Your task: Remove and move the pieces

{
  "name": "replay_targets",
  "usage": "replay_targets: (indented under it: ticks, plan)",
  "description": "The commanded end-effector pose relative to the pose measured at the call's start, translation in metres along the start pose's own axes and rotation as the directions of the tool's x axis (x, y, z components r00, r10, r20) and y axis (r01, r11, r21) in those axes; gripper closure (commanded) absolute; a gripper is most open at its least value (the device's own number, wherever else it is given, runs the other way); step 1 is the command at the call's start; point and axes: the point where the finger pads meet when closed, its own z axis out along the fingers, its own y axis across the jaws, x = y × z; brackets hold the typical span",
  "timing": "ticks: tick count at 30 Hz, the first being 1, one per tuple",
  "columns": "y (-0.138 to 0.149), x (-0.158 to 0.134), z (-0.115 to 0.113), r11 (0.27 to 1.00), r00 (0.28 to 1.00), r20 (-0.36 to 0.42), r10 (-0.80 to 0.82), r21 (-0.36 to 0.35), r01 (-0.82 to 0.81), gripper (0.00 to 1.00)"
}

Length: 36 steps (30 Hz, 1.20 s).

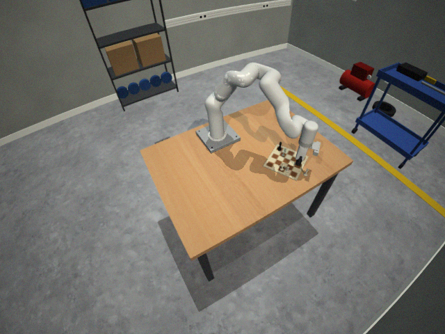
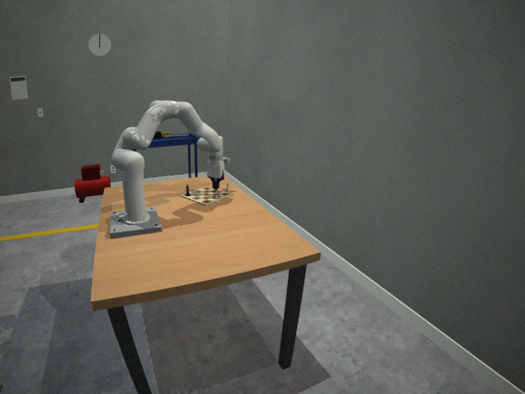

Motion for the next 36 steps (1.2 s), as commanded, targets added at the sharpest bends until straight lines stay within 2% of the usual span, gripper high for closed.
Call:
replay_targets:
  ticks: [1, 2, 4, 10, 23, 25, 27, 30, 31, 36]
  plan:
    - [0.001, 0.005, -0.046, 1.000, 1.000, -0.019, 0.000, -0.001, 0.000, 1.00]
    - [0.001, 0.005, -0.054, 1.000, 1.000, -0.019, 0.000, -0.001, 0.000, 1.00]
    - [0.001, 0.005, -0.054, 1.000, 1.000, -0.019, 0.000, -0.001, 0.000, 1.00]
    - [0.000, 0.005, -0.083, 1.000, 1.000, -0.019, 0.000, -0.001, 0.000, 1.00]
    - [-0.001, 0.004, -0.087, 1.000, 1.000, -0.019, 0.002, -0.001, -0.002, 1.00]
    - [-0.019, -0.007, -0.087, 1.000, 0.999, -0.019, 0.031, -0.001, -0.031, 1.00]
    - [-0.054, -0.033, -0.087, 0.996, 0.996, -0.019, 0.089, 0.001, -0.089, 1.00]
    - [-0.054, -0.033, -0.087, 0.996, 0.996, -0.019, 0.089, 0.001, -0.089, 1.00]
    - [-0.069, -0.046, -0.086, 0.993, 0.993, -0.019, 0.117, 0.001, -0.117, 1.00]
    - [-0.085, -0.062, -0.085, 0.989, 0.989, -0.019, 0.148, 0.002, -0.148, 1.00]
